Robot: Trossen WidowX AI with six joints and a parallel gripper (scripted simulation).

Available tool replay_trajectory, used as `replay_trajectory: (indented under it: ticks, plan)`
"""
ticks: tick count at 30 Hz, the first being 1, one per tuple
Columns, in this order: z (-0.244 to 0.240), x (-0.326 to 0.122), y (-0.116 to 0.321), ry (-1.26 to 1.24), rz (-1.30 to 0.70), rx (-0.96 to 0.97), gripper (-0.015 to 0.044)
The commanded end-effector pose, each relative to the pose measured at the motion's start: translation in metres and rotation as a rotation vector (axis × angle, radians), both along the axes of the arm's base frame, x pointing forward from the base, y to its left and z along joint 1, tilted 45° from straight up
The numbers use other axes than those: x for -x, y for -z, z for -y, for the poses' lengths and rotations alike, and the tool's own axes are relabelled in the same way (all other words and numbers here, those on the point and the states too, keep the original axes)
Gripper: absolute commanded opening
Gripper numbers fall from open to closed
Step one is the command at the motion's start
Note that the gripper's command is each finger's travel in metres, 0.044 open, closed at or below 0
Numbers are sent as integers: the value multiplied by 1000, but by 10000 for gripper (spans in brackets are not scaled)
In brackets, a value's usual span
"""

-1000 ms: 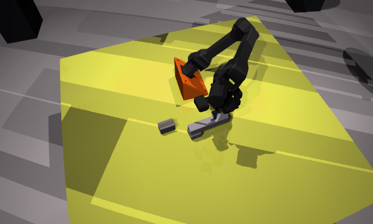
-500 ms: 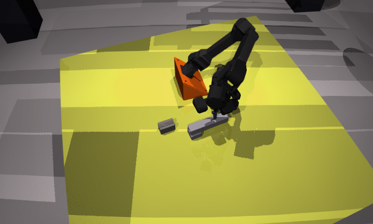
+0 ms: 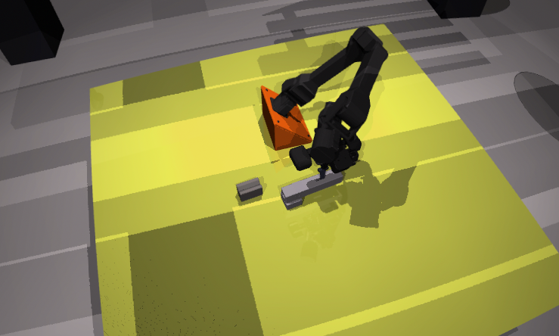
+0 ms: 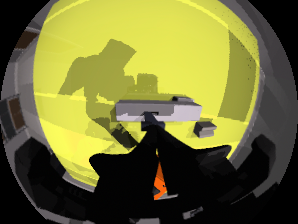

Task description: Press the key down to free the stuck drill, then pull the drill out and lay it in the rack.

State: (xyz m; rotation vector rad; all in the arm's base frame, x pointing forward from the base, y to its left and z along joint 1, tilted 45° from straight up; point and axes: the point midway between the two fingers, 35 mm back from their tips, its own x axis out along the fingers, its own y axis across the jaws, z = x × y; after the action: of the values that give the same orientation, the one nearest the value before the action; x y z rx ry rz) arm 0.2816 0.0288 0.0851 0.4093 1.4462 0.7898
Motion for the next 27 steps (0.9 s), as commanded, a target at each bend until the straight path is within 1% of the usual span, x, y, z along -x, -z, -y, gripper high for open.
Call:
replay_trajectory:
  ticks: [1,27]
  plan:
    - [-6,2,5,-10,-15,-3,0]
    - [-11,8,9,-10,-15,-4,0]
